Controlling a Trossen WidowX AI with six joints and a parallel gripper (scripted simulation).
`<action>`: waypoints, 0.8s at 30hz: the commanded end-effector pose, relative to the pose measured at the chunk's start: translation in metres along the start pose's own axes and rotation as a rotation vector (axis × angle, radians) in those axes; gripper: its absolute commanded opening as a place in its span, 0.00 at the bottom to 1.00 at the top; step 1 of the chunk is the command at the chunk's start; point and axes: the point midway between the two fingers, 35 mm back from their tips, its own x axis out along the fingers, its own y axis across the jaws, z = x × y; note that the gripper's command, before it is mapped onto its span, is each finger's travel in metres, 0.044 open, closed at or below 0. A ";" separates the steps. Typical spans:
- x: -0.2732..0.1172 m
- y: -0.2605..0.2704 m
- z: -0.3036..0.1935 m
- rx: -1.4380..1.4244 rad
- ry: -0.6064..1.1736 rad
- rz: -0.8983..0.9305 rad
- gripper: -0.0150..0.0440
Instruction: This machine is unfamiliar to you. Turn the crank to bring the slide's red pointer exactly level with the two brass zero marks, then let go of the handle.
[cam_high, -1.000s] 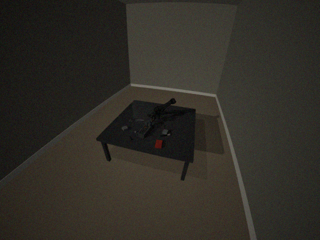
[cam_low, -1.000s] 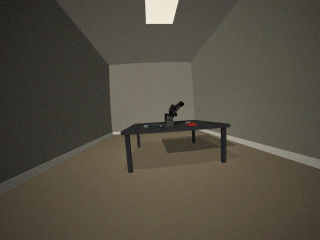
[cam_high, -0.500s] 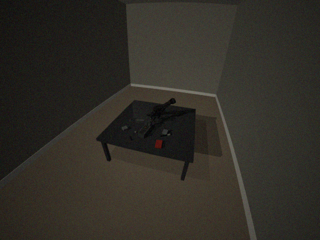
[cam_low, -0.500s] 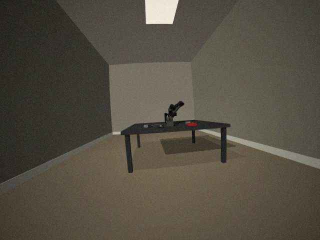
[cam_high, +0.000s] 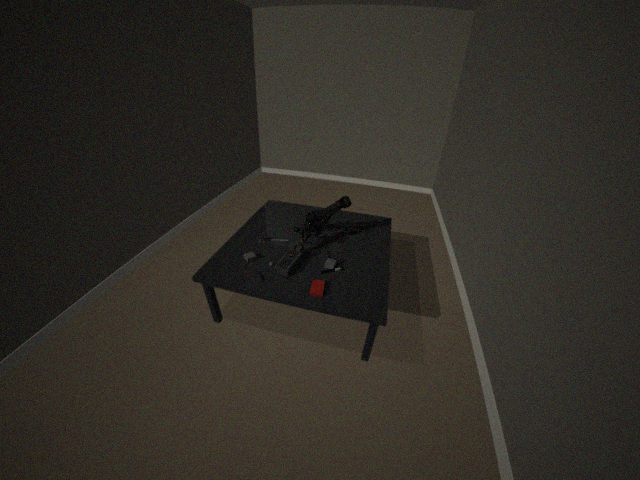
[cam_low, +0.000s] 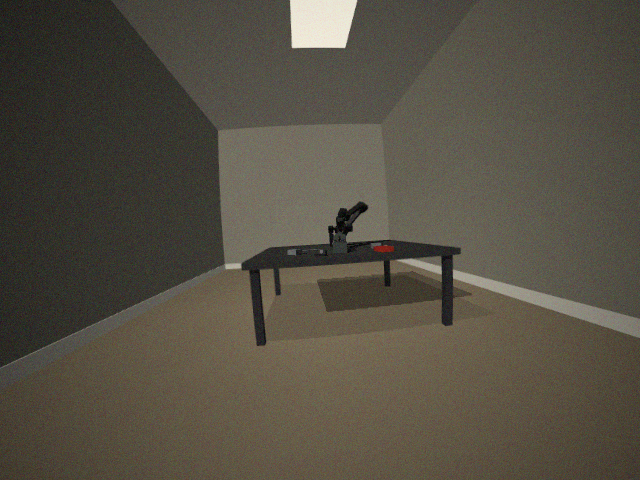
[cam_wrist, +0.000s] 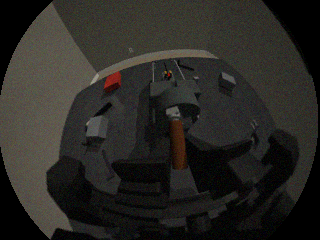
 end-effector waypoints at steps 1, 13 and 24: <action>-0.003 -0.009 0.002 0.012 -0.013 -0.020 0.25; -0.003 -0.014 0.002 0.012 -0.013 -0.020 0.25; -0.002 -0.019 0.001 0.012 -0.013 -0.020 0.25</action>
